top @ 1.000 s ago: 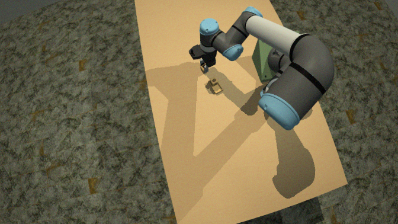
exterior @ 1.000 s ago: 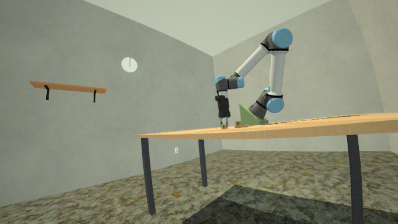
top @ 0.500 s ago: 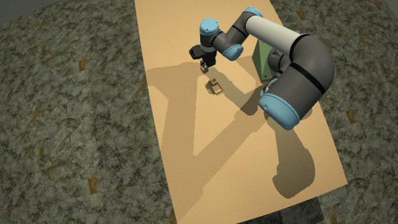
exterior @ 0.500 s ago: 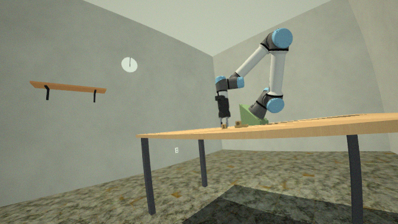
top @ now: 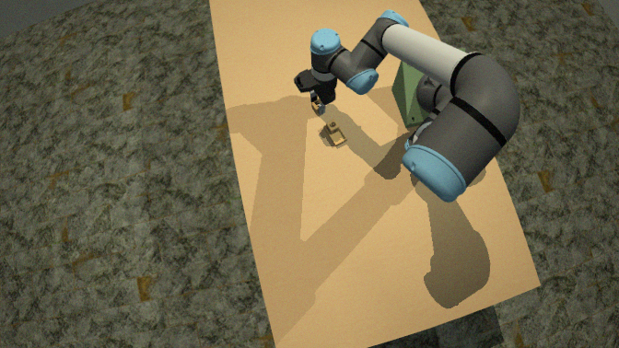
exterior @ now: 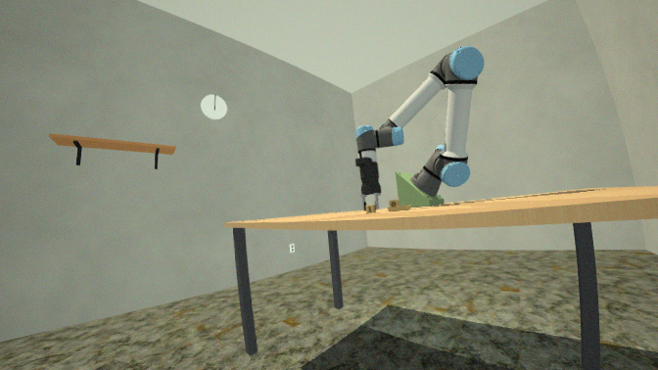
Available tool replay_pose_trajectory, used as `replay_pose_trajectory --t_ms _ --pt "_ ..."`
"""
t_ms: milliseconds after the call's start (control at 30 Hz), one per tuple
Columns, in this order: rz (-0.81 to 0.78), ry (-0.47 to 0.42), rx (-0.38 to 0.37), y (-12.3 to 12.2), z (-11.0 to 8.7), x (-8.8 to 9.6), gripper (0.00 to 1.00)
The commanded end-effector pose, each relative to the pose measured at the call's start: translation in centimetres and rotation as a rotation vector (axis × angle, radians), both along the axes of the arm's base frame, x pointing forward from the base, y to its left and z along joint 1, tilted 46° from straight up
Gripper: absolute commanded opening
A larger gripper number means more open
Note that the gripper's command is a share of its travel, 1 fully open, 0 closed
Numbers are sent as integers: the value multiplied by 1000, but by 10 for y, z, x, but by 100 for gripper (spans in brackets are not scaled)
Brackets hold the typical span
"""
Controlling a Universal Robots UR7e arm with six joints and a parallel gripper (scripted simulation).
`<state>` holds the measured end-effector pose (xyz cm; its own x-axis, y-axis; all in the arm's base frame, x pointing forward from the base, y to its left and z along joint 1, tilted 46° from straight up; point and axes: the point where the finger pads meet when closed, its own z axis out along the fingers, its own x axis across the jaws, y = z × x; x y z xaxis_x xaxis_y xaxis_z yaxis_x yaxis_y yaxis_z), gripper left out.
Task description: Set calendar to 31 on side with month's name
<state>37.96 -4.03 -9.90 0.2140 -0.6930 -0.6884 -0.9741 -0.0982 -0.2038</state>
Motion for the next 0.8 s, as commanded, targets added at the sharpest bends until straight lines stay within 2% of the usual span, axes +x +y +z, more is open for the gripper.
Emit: replay_pose_trajectory --t_ms 0,467,767 --pt "0 2 3 2 0 -1 90" --pt "-1 -2 -3 -9 8 0 90" --pt "-1 -2 -3 -41 39 -3 90"
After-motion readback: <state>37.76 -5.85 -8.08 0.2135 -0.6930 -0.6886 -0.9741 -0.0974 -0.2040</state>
